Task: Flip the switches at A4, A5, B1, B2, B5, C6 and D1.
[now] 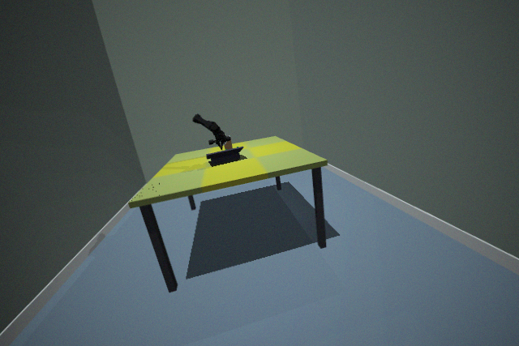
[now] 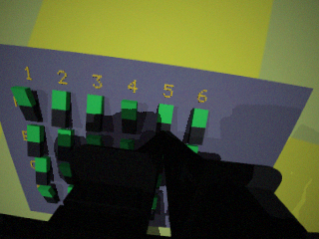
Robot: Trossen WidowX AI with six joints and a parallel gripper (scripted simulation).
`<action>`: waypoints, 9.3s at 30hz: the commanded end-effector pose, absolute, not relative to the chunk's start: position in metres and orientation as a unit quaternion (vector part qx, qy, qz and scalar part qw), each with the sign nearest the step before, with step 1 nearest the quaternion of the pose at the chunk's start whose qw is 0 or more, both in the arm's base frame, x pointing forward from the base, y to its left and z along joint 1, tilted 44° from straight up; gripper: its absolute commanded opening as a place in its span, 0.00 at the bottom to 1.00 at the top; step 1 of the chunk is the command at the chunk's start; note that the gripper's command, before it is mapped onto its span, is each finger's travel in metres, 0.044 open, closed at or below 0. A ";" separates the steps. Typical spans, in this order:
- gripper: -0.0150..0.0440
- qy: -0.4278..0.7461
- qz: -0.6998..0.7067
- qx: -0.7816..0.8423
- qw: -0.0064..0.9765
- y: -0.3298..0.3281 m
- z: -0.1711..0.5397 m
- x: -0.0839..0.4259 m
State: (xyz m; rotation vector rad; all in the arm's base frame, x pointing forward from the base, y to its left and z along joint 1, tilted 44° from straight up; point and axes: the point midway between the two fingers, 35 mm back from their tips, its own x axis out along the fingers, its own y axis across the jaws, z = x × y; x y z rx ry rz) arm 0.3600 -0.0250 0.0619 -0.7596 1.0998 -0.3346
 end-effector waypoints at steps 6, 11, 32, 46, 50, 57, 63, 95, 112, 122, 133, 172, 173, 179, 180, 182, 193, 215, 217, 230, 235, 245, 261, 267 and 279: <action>0.25 0.509 -0.152 -0.352 0.771 -0.027 0.058 0.360; 0.25 0.509 -0.152 -0.352 0.771 -0.027 0.058 0.360; 0.25 0.509 -0.152 -0.352 0.771 -0.028 0.057 0.361; 0.25 0.509 -0.152 -0.352 0.771 -0.029 0.055 0.362; 0.25 0.509 -0.152 -0.352 0.771 -0.030 0.055 0.362; 0.25 0.509 -0.152 -0.352 0.771 -0.030 0.054 0.363; 0.25 0.512 -0.154 -0.350 0.770 -0.023 0.061 0.359; 0.25 0.511 -0.150 -0.349 0.771 0.067 -0.028 0.298; 0.25 0.511 -0.150 -0.350 0.771 0.053 -0.044 0.307; 0.25 0.511 -0.150 -0.350 0.771 0.053 -0.044 0.307; 0.25 0.511 -0.150 -0.350 0.771 0.053 -0.044 0.308; 0.25 0.510 -0.150 -0.350 0.771 0.049 -0.048 0.310; 0.25 0.511 -0.151 -0.348 0.772 0.051 -0.046 0.309; 0.25 0.521 -0.154 -0.346 0.765 0.088 -0.005 0.285; 0.25 0.521 -0.154 -0.347 0.764 0.089 -0.003 0.284; 0.25 0.521 -0.154 -0.347 0.764 0.089 -0.003 0.284; 0.25 0.513 -0.151 -0.349 0.769 0.049 0.001 0.299; 0.25 0.510 -0.151 -0.350 0.771 0.029 -0.021 0.312; 0.25 0.510 -0.151 -0.350 0.771 0.029 -0.021 0.312; 0.25 0.510 -0.151 -0.350 0.771 0.029 -0.021 0.312; 0.25 0.510 -0.151 -0.350 0.771 0.029 -0.021 0.312; 0.25 0.510 -0.151 -0.350 0.771 0.028 -0.022 0.312; 0.25 0.510 -0.151 -0.350 0.771 0.027 -0.023 0.313; 0.25 0.510 -0.151 -0.350 0.771 0.026 -0.024 0.313; 0.25 0.514 -0.152 -0.348 0.769 0.038 -0.013 0.308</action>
